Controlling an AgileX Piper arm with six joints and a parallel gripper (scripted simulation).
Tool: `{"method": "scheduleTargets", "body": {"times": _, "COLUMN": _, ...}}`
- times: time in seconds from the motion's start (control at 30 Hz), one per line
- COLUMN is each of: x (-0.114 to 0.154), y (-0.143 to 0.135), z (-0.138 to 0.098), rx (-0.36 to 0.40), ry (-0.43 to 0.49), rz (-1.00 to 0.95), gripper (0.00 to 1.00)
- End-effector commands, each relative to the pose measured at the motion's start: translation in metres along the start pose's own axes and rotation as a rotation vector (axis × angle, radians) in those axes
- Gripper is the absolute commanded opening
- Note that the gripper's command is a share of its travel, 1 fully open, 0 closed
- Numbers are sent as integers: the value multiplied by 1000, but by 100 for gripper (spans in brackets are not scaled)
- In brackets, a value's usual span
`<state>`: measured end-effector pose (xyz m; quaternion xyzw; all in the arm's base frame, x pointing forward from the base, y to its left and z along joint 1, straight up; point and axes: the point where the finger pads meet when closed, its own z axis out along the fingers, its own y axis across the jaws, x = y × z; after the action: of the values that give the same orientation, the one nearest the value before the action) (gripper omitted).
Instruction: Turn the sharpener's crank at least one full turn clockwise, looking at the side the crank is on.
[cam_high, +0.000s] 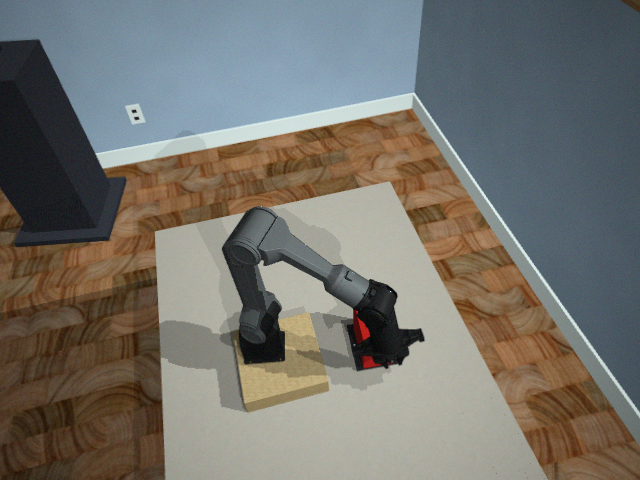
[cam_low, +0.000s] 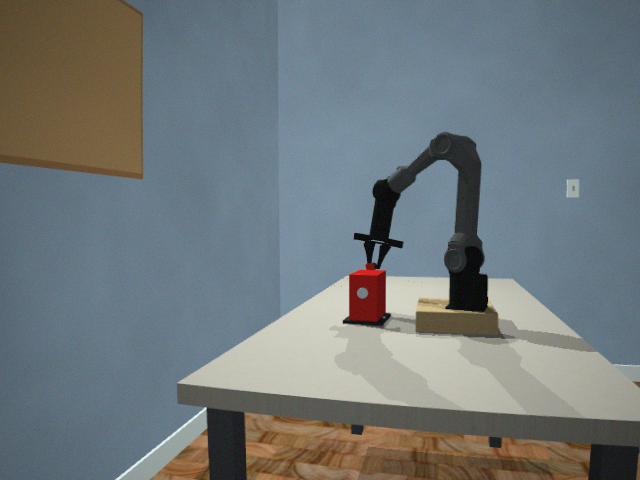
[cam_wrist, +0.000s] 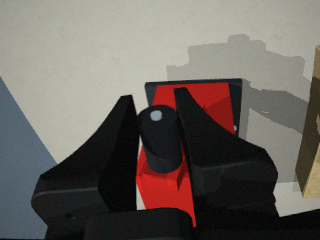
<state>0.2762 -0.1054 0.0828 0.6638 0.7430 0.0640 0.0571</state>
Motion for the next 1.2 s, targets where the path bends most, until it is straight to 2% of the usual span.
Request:
{"method": "scheduleTargets", "body": {"times": 0.0, "x": 0, "y": 2, "z": 0, "rx": -2, "ry": -1, "rz": -1, "gripper": 20}}
{"method": "scheduleTargets", "body": {"times": 1.17, "x": 0, "y": 26, "z": 22, "rx": -2, "ry": -1, "rz": -1, "gripper": 20}}
